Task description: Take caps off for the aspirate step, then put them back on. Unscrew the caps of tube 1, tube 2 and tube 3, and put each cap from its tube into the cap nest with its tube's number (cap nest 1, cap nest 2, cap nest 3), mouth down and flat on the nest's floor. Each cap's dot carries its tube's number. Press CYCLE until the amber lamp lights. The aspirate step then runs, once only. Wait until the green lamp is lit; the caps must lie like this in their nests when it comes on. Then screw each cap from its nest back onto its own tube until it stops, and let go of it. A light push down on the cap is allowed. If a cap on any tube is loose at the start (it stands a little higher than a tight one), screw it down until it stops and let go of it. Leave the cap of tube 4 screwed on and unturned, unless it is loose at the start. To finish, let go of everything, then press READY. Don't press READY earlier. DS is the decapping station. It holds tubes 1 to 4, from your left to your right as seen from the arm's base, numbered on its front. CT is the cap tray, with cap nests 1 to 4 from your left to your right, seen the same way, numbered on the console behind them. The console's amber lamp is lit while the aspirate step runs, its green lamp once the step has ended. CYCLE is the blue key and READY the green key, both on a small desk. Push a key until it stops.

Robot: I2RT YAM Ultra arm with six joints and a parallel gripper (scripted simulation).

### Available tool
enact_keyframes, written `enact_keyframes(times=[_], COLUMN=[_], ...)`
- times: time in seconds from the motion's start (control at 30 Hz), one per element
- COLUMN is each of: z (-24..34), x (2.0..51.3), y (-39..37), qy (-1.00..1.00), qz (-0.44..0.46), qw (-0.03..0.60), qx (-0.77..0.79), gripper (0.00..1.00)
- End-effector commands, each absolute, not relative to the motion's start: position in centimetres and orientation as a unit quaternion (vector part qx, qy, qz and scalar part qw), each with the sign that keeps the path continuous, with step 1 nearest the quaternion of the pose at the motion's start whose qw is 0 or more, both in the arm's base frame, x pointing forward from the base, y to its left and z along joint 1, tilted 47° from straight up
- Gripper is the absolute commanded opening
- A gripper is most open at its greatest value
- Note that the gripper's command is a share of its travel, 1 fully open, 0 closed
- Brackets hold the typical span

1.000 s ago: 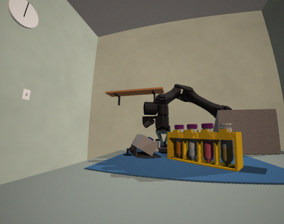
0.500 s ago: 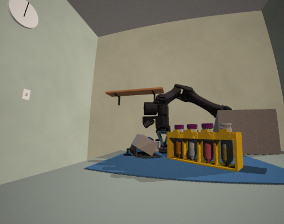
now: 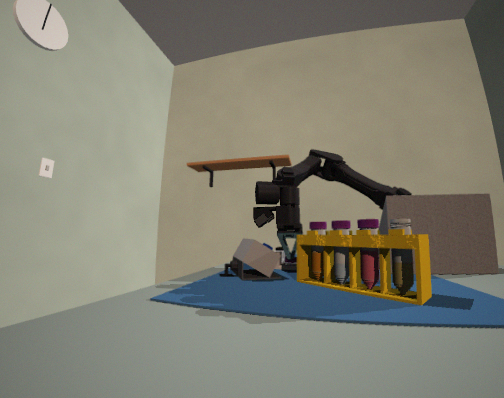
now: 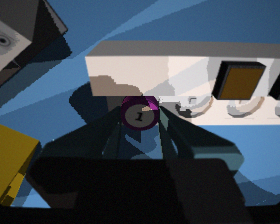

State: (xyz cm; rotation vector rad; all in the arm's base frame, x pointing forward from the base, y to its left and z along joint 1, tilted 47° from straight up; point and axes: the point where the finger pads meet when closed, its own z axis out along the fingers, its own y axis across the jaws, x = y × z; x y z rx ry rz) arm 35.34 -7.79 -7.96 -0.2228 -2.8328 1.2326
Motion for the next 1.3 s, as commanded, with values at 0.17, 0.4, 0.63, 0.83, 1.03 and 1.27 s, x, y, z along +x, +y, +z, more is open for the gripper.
enact_keyframes(times=[0.17,0.4,0.63,0.83,1.03,1.27], z=[-7.72,-7.91,-8.05,-8.15,-8.24,-8.38], x=[35.84,35.82,35.77,35.71,35.66,35.58], y=[-7.77,-7.93,-8.06,-8.13,-8.19,-8.28], qy=[-0.915,-0.915,-0.915,-0.915,-0.915,-0.915], qz=[0.398,0.398,0.398,0.398,0.398,0.398], qw=[0.011,0.011,0.011,0.011,0.011,0.011], qx=[-0.07,-0.07,-0.07,-0.07,-0.07,-0.07], gripper=[0.0,0.0,0.0,0.0,0.0,0.0])
